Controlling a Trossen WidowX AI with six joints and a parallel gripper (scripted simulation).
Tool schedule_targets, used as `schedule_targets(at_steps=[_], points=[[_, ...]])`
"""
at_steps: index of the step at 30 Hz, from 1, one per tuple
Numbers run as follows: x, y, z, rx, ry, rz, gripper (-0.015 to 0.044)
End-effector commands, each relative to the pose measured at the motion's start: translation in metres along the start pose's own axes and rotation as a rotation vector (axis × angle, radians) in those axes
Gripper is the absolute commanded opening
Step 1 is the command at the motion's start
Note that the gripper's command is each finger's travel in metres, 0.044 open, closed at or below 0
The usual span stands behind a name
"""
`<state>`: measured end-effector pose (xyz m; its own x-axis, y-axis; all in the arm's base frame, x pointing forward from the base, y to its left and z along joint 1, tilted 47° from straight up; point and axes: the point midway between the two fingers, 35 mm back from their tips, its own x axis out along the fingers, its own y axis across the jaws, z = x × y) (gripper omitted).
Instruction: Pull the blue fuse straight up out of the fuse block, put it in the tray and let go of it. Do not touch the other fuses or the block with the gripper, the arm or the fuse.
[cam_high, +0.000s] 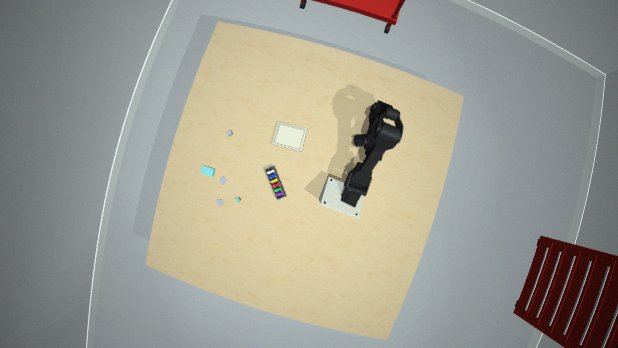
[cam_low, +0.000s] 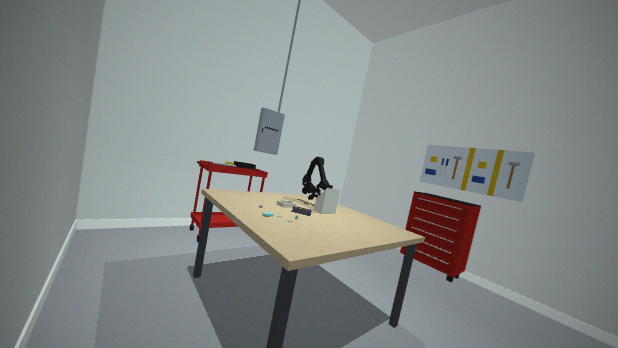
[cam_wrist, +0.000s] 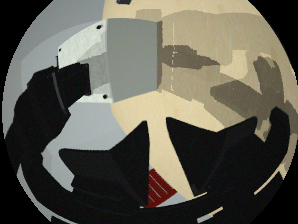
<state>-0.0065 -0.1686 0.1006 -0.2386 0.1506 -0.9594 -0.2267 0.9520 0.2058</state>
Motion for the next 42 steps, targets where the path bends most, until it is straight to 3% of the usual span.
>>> schedule_targets(at_steps=[1,10,19,27,39,42], points=[[-0.008,-0.028,0.033,-0.077,0.058,-0.08,0.0074],[-0.021,-0.056,0.133,-0.251,0.116,-0.262,0.0074],[-0.011,-0.035,0.231,-0.36,0.169,-0.399,0.0074],[0.021,0.007,0.297,-0.493,0.2,-0.492,0.0074],[0.09,0.079,0.398,-0.468,0.224,-0.974,0.0074],[0.095,0.085,0.403,-0.47,0.212,-1.004,0.0074]])
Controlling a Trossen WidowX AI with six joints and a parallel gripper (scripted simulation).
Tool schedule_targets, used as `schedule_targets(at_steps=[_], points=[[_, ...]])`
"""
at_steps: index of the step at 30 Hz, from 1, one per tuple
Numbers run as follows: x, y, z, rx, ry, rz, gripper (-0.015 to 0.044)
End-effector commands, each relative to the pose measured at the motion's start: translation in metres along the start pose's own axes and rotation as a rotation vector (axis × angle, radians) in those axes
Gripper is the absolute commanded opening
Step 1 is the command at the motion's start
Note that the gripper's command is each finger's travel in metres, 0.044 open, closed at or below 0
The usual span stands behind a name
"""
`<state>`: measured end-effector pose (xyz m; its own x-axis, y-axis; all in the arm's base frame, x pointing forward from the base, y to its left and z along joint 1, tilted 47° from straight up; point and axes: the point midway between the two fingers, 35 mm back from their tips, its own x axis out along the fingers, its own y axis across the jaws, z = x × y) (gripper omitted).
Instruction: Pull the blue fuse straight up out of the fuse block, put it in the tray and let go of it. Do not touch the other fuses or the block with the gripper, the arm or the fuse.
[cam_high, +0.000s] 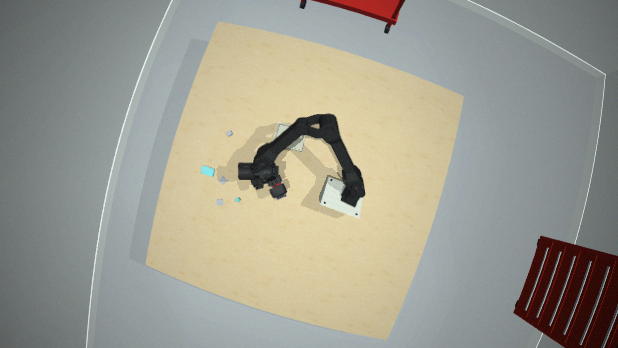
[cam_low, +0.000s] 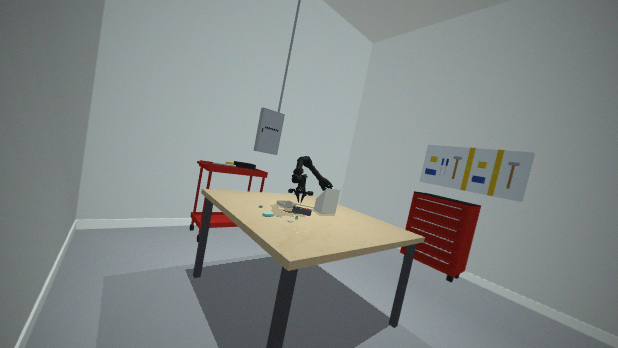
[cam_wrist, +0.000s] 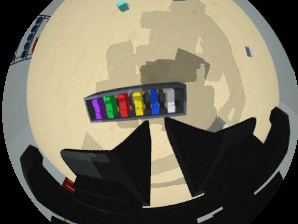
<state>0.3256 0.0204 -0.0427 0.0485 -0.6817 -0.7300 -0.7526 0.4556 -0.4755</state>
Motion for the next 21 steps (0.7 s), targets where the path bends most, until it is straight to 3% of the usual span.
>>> schedule_targets(at_steps=[1,21], points=[[-0.004,0.005,0.014,0.027,0.002,-0.08,0.0074],[0.009,0.003,0.013,0.027,0.002,-0.08,0.0074]])
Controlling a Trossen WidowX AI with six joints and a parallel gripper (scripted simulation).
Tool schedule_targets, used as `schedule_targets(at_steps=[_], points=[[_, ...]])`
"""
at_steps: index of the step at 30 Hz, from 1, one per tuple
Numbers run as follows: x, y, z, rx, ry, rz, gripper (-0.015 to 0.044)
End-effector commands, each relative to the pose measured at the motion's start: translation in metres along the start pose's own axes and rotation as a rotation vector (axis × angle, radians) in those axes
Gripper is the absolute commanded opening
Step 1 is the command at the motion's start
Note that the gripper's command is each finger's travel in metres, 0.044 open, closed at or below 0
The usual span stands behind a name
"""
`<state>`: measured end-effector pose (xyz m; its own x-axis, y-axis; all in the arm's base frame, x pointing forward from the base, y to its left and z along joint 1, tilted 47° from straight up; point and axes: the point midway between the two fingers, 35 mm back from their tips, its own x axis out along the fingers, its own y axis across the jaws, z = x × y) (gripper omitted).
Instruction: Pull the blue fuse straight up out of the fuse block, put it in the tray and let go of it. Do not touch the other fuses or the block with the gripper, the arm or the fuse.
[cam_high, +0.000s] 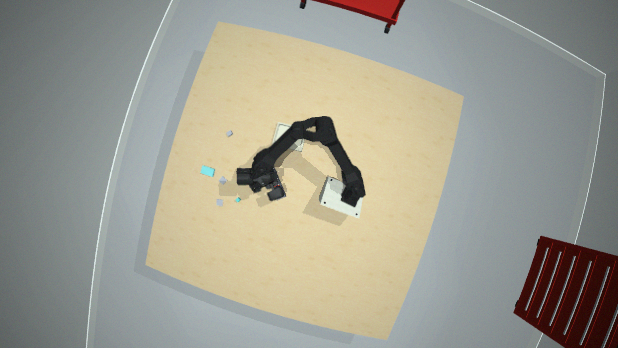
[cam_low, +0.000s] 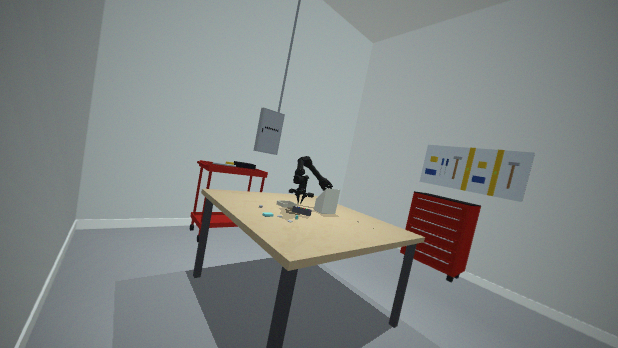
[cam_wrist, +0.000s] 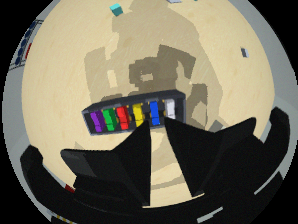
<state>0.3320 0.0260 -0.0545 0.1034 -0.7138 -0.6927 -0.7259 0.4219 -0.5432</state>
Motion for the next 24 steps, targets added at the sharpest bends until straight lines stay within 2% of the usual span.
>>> schedule_targets(at_steps=[1,24], points=[[0.005,0.0,-0.001,-0.005,0.003,-0.007,0.0074],[0.023,-0.001,-0.002,-0.005,0.004,-0.008,0.0074]])
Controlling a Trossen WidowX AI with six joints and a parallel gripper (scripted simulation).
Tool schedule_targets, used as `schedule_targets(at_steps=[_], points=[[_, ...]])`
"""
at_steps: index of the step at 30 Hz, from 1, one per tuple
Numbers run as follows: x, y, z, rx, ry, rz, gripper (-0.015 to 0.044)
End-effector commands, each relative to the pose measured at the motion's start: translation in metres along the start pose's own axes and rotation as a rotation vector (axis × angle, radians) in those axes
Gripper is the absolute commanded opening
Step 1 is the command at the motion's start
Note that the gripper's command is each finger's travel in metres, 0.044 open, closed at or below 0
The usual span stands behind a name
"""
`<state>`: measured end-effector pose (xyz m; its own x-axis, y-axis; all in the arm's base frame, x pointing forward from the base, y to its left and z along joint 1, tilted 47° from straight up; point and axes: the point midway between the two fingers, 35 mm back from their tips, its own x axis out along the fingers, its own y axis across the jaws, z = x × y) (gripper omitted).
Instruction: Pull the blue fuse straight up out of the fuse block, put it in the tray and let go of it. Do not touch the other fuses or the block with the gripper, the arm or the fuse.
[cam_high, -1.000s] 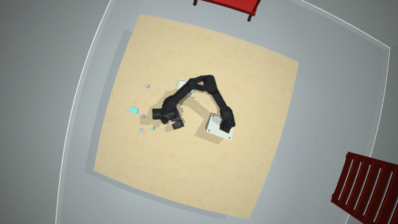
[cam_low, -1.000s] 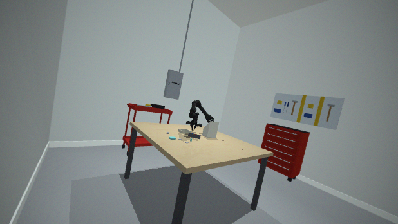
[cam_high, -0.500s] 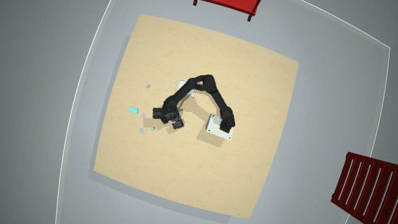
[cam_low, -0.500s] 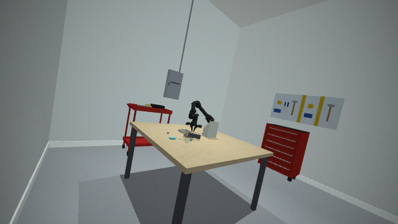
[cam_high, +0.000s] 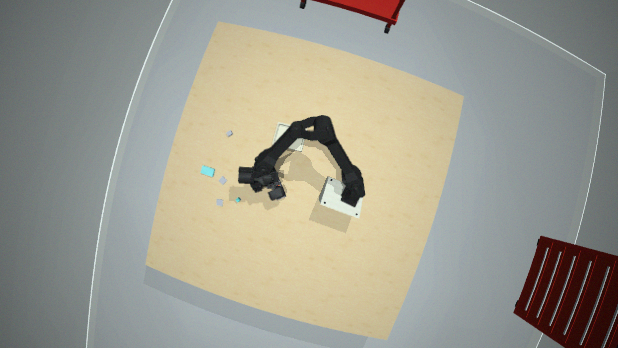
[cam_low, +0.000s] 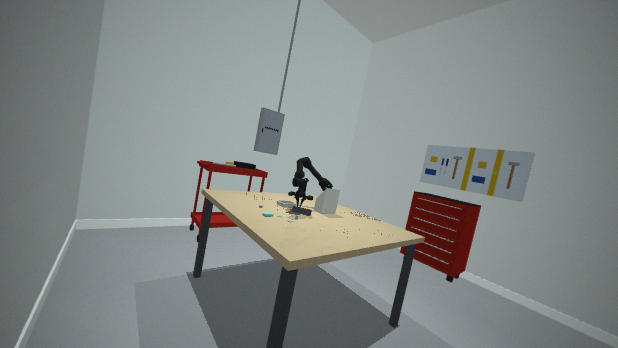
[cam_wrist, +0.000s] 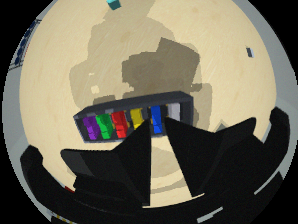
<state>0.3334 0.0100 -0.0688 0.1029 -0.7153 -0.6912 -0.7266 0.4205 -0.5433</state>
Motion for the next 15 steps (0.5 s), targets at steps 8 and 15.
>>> schedule_targets(at_steps=[8,15], points=[[0.0012,-0.0006,-0.0004,-0.003,0.002,-0.006,0.0074],[0.006,-0.0007,-0.0004,-0.003,0.002,-0.007,0.0074]])
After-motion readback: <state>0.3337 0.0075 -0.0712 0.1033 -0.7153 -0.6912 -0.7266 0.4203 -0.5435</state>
